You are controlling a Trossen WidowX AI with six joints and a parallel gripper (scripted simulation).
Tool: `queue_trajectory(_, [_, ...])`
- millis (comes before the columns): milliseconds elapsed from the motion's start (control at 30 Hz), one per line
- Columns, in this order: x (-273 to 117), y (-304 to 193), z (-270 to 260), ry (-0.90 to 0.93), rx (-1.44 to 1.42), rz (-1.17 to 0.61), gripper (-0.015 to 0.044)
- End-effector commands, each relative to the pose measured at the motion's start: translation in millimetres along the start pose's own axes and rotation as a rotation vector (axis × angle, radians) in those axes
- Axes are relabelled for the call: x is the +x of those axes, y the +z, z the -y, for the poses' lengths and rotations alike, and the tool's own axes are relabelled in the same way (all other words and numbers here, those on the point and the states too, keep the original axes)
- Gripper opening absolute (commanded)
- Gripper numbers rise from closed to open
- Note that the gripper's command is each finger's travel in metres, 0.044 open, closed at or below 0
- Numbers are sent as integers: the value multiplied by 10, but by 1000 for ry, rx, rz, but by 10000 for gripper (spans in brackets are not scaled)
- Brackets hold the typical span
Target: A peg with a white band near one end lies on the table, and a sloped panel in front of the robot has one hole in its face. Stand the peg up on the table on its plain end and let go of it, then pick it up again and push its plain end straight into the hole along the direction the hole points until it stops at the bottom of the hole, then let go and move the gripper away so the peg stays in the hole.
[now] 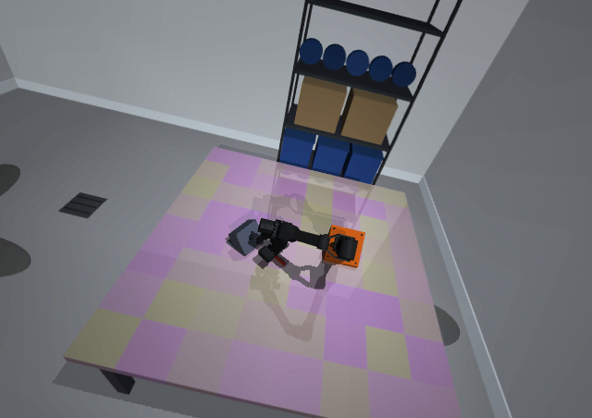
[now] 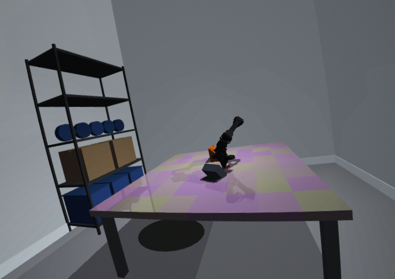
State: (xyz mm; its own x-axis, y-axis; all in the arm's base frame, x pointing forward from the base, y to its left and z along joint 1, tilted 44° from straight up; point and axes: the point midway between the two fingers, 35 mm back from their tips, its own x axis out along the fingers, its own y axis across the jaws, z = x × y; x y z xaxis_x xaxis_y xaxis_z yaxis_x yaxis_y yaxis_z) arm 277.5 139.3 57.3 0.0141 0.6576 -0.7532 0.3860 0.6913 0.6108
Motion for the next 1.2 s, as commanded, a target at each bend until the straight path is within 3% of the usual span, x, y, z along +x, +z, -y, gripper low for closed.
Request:
queue_trajectory(0, [-29,-10,-2,0,1,37,50])
queue_trajectory(1167, [-211,-154,-4,-1,3,340,50])
